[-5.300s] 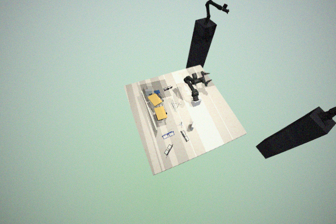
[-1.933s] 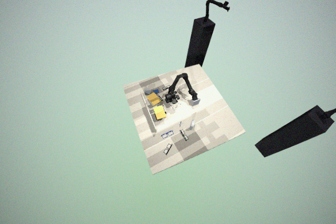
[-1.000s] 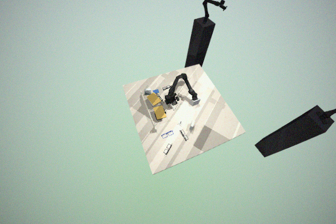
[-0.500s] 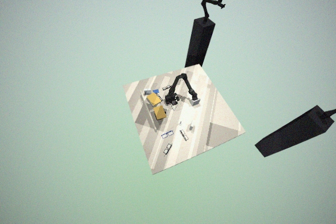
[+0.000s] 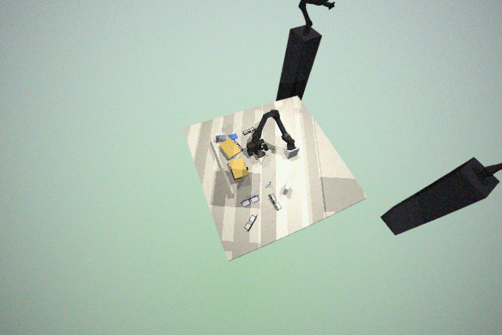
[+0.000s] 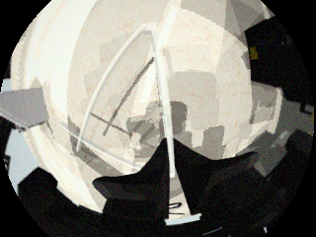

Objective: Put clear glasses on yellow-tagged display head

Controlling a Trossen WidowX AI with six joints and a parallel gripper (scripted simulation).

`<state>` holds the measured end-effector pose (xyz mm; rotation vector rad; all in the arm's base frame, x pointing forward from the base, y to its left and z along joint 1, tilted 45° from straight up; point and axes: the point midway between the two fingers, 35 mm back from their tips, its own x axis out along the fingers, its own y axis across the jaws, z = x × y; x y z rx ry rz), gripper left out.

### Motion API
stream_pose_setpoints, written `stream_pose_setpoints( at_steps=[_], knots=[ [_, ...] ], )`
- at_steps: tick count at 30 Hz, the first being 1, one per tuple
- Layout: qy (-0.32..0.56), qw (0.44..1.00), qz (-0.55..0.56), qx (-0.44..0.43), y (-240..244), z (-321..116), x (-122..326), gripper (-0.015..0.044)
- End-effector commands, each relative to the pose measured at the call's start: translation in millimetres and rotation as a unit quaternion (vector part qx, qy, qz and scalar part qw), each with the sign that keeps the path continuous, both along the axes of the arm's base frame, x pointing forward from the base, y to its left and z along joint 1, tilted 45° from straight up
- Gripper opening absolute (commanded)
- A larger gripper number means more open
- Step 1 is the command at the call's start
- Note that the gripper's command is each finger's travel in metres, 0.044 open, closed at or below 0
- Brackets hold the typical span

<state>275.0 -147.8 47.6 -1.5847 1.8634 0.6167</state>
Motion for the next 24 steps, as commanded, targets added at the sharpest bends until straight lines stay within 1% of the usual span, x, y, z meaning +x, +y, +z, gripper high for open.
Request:
stream_pose_setpoints(
  at_steps=[1, 16, 24],
  knots=[
    [-0.003, 1.0, 0.001, 0.001, 6, 6, 4, 0.0],
    [-0.001, 1.0, 0.002, 0.001, 72, 66, 14, 0.0],
    [-0.008, 1.0, -0.005, 0.001, 78, 66, 17, 0.0]
  ],
)
